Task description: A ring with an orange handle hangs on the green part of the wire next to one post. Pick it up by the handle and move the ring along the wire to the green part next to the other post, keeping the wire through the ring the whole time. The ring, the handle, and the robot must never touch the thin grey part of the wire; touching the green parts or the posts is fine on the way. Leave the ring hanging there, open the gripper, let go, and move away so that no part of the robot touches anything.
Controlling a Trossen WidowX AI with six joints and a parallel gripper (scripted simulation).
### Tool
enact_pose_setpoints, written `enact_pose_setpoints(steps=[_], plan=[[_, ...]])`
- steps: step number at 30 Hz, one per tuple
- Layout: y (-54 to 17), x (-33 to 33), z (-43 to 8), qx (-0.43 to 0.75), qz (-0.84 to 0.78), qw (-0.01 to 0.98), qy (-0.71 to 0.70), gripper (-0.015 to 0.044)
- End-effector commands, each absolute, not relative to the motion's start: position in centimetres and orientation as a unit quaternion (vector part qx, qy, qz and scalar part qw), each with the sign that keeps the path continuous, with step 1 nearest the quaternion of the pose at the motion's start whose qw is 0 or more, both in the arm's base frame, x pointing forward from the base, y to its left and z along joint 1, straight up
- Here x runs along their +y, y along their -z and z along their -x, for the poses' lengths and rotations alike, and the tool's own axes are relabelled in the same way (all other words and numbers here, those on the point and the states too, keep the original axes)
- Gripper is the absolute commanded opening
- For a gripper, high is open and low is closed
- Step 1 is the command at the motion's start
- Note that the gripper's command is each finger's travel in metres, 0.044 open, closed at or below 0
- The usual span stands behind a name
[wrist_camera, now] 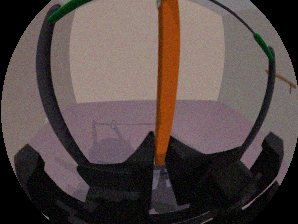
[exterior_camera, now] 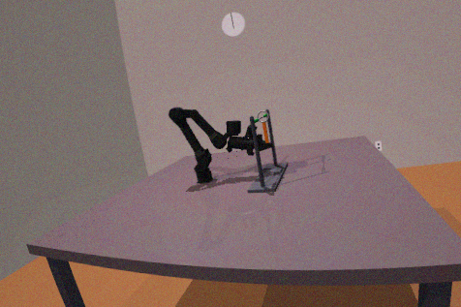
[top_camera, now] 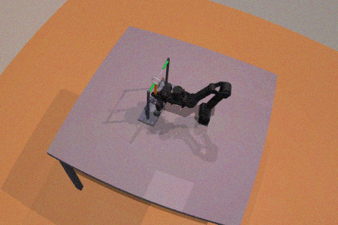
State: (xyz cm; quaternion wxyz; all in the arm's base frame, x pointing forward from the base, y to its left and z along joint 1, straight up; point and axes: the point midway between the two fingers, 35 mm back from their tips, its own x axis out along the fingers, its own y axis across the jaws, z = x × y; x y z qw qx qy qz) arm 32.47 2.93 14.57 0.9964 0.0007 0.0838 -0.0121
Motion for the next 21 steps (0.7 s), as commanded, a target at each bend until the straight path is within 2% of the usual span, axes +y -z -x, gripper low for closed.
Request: enact_pose_setpoints(steps=[1, 21], plan=[[-14.5, 3.4, -32.6, 0.086, -0.003, 0.996, 0.014, -0.0150], [-14.5, 5.4, -32.6, 0.087, -0.004, 0.996, 0.014, -0.0150]])
